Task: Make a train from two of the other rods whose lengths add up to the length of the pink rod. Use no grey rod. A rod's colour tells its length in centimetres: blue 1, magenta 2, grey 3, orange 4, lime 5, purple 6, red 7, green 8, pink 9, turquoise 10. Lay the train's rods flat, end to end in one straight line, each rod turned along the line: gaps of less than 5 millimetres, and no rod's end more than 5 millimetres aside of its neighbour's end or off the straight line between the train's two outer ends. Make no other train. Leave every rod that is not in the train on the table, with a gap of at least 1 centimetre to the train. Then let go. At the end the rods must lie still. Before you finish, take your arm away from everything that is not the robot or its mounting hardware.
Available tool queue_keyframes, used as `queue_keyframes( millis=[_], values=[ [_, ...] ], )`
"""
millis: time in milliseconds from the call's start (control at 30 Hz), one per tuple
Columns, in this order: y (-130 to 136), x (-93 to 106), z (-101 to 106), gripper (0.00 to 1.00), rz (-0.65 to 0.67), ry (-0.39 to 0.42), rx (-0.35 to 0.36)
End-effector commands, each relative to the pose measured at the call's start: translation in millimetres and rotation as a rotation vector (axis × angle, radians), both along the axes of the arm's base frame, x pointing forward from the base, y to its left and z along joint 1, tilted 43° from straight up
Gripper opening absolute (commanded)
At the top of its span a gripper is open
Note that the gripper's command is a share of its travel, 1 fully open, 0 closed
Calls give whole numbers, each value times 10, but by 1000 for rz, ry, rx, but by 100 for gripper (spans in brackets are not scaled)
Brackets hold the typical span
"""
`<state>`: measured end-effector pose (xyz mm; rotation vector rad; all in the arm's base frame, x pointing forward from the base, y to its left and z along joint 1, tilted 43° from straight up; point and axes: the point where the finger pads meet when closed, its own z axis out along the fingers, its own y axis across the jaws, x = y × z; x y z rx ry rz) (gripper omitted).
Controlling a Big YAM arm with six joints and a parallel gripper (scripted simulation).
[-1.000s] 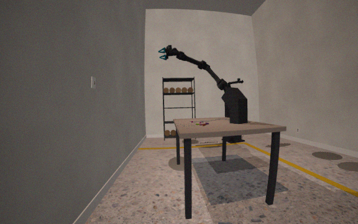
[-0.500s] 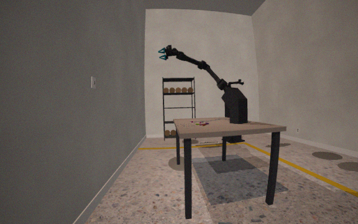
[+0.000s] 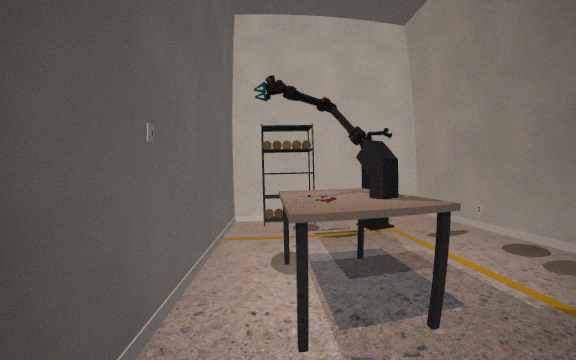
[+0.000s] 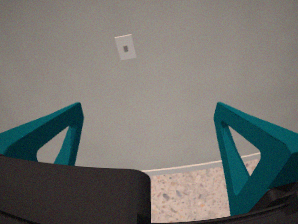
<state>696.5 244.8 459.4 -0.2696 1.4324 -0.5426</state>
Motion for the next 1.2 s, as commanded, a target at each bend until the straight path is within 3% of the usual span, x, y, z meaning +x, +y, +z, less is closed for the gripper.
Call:
queue_keyframes(
  millis=[0, 200, 233, 300, 400, 433, 567, 600, 667, 700, 867, 1000, 1167],
  values=[
    [-99, -96, 576, 100, -11, -71, 8],
    [-92, -102, 589, 100, -10, -77, 10],
    [-34, 13, 349, 100, -10, -46, -5],
    [-36, 10, 167, 100, -9, -19, -19],
    [-36, 9, 153, 100, -9, -17, -20],
    [-191, 138, -484, 100, -51, 107, -159],
    [-191, 138, -484, 100, -51, 107, -159],
    [-175, 169, -173, 100, -53, 59, -135],
    [-173, 169, -163, 100, -51, 55, -133],
    [-223, 65, 66, 100, -53, 27, -119],
    [-179, 51, 67, 100, -46, 27, -119],
    [-139, 135, -346, 100, -43, 83, -148],
    [-146, 120, -323, 100, -44, 80, -147]
  ],
)
